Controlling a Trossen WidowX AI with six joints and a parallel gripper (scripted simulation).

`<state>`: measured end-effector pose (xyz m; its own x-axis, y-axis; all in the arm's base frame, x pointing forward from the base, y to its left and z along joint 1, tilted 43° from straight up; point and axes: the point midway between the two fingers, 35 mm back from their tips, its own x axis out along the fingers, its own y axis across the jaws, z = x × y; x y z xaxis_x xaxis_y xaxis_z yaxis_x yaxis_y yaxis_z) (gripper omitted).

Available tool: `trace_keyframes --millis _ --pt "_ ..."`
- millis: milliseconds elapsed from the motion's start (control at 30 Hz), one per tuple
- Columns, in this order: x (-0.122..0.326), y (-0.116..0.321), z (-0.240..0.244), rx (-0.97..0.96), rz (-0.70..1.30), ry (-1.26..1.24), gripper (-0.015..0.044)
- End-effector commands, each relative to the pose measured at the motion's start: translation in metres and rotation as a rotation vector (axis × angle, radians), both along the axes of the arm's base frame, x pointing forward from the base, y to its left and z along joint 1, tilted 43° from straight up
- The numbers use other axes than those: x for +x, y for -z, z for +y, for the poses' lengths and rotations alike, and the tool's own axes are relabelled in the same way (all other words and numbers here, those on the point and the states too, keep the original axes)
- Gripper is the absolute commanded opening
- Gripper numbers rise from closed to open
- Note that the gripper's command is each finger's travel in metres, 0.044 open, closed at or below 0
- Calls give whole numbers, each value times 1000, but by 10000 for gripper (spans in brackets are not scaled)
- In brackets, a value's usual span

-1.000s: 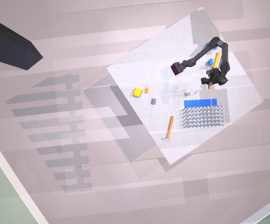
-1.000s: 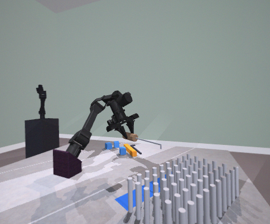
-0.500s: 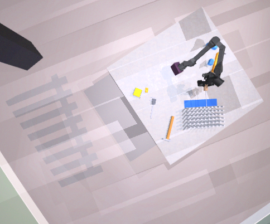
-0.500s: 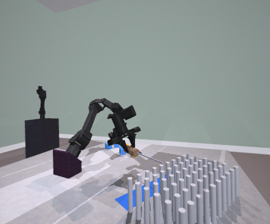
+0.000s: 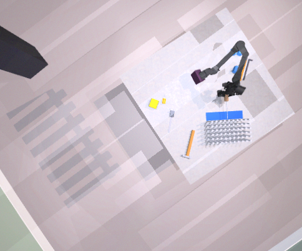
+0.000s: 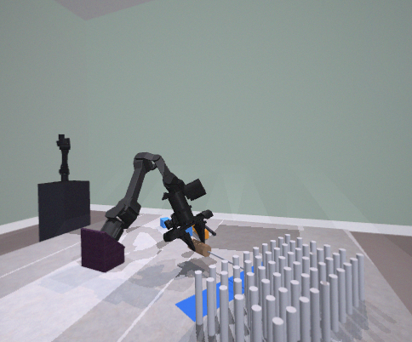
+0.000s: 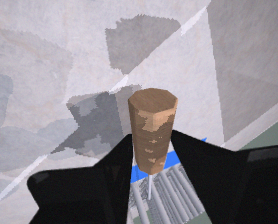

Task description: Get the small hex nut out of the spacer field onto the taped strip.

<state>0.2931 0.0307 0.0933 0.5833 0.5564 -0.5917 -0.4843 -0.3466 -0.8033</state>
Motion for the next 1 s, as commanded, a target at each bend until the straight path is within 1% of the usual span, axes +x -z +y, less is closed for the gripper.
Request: trace_keyframes --millis 0,967 --pt "-3 7 8 8 -6 10 0" --pt "8 10 2 8 -8 9 0"
